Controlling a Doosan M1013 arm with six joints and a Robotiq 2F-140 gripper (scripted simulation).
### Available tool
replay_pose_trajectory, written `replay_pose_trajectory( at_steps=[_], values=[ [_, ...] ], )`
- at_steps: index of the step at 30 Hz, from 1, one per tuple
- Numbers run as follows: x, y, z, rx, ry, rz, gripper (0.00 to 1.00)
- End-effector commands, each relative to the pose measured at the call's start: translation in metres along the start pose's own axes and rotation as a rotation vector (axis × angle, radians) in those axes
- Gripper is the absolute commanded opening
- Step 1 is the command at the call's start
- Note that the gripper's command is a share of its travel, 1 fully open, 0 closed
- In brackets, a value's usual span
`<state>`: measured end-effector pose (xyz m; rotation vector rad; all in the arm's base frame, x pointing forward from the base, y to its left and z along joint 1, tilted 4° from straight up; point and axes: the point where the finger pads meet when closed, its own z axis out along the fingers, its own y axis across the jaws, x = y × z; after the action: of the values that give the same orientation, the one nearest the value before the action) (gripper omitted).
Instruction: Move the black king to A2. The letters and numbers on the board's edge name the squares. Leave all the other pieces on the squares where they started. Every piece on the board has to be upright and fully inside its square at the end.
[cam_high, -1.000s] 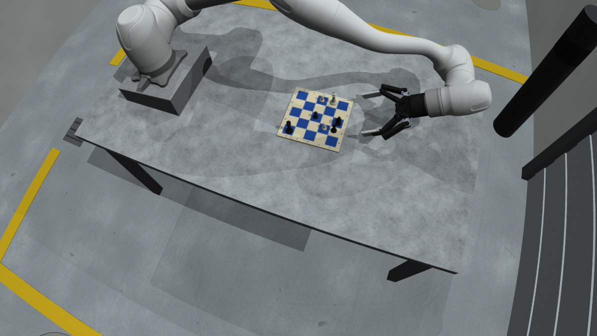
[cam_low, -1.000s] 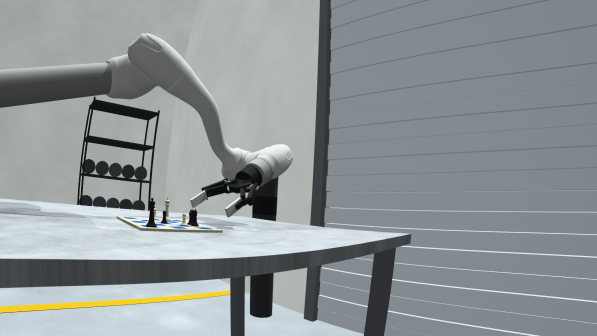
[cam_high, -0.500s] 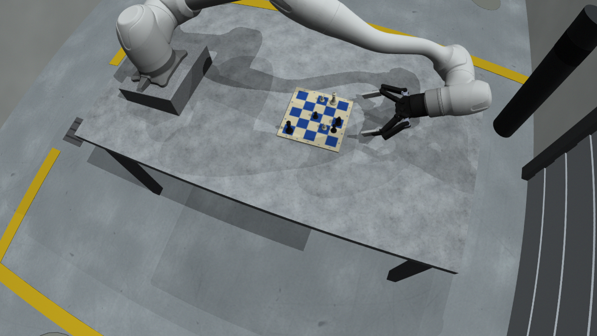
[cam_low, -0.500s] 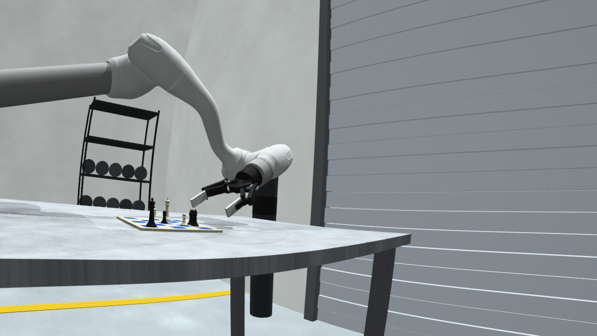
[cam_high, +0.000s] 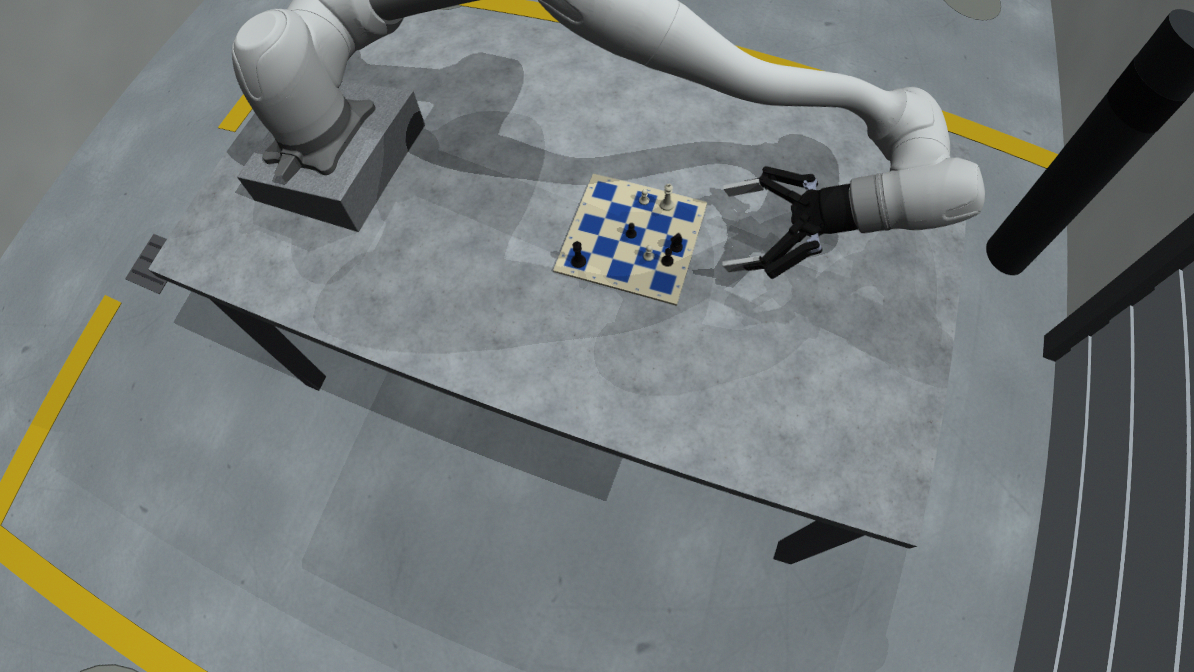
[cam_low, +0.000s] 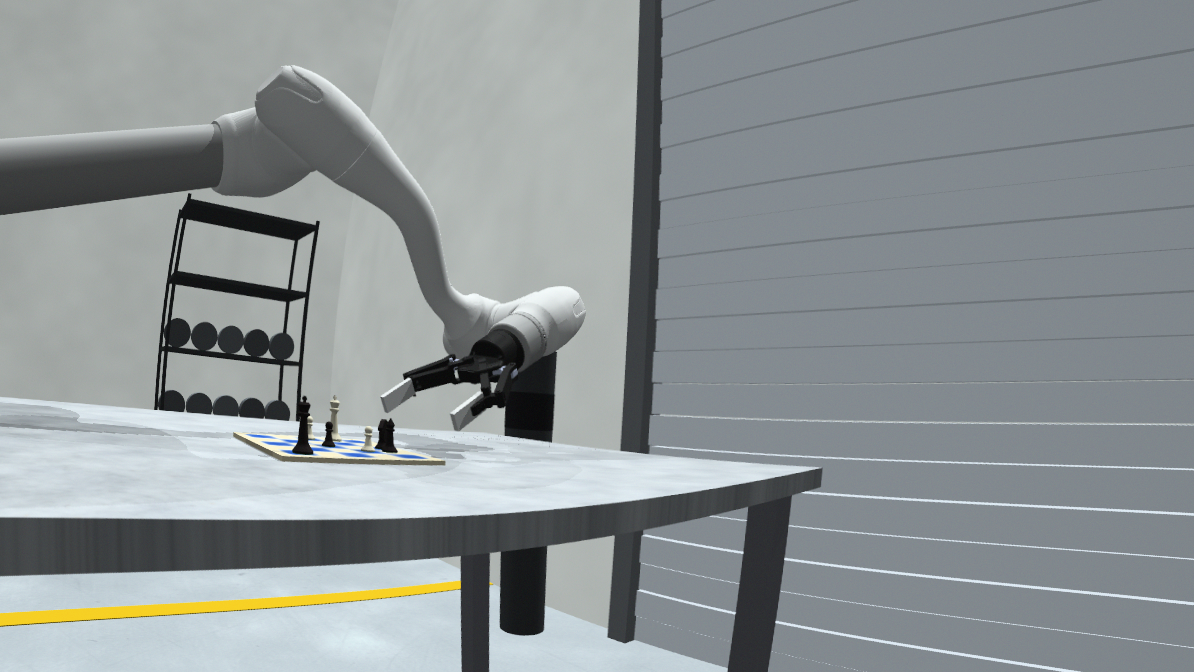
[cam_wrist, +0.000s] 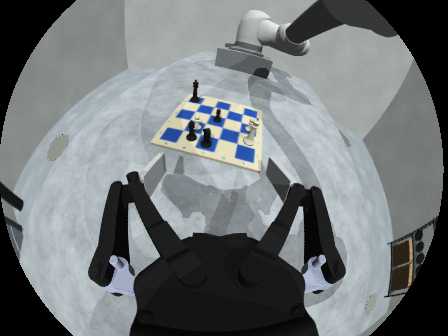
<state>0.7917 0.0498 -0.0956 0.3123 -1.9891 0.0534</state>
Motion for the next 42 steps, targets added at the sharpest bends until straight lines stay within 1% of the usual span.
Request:
replay_pose_trajectory(
  at_steps=[1, 5, 12, 15, 23, 26, 29, 31, 33, 35, 37, 39, 40, 41, 42],
  values=[
    [0.002, 0.0, -0.001, 0.001, 0.0, 0.0, 1.0],
    [0.017, 0.001, -0.01, 0.001, 0.0, 0.0, 1.0],
    [0.056, 0.004, -0.034, 0.001, 0.0, 0.0, 1.0],
    [0.068, 0.005, -0.041, 0.001, 0.0, 0.0, 1.0],
    [0.073, 0.006, -0.044, 0.001, 0.0, 0.001, 1.0],
    [0.075, 0.003, -0.043, 0.001, -0.017, 0.022, 1.0],
    [0.084, -0.007, -0.037, -0.004, -0.077, 0.099, 1.0],
    [0.094, -0.016, -0.029, -0.015, -0.147, 0.189, 1.0],
    [0.107, -0.027, -0.017, -0.04, -0.237, 0.309, 1.0],
    [0.107, -0.027, -0.017, -0.04, -0.237, 0.309, 1.0],
    [0.124, -0.038, -0.001, -0.084, -0.342, 0.455, 1.0],
    [0.124, -0.038, -0.001, -0.084, -0.342, 0.455, 1.0],
    [0.133, -0.042, 0.009, -0.114, -0.397, 0.534, 1.0],
    [0.133, -0.042, 0.009, -0.114, -0.397, 0.534, 1.0],
    [0.143, -0.046, 0.02, -0.15, -0.453, 0.616, 1.0]
  ],
)
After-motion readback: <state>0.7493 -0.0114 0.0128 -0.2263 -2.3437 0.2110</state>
